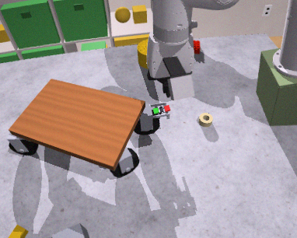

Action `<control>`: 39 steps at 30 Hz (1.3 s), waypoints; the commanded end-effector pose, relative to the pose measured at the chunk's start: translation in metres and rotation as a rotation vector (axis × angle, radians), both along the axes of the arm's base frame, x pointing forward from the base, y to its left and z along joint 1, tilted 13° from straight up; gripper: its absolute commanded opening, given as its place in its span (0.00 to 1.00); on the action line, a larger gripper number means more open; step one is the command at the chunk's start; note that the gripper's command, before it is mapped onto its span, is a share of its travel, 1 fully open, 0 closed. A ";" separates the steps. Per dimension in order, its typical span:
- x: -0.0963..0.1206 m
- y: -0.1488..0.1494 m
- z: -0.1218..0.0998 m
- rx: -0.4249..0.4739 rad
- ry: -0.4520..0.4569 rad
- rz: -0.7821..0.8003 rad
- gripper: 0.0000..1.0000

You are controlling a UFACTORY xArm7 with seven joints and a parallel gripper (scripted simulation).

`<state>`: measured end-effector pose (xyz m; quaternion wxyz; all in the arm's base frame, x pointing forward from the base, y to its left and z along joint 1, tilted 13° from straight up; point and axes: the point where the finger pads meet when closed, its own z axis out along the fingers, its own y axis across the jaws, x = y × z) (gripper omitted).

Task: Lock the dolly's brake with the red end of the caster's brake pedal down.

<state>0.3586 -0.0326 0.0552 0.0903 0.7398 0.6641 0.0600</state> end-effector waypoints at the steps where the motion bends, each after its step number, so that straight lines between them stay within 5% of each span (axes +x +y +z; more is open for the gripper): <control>1: 0.004 -0.001 -0.009 -0.006 -0.002 -0.002 0.00; 39: 0.014 -0.004 -0.051 -0.006 -0.002 -0.002 0.00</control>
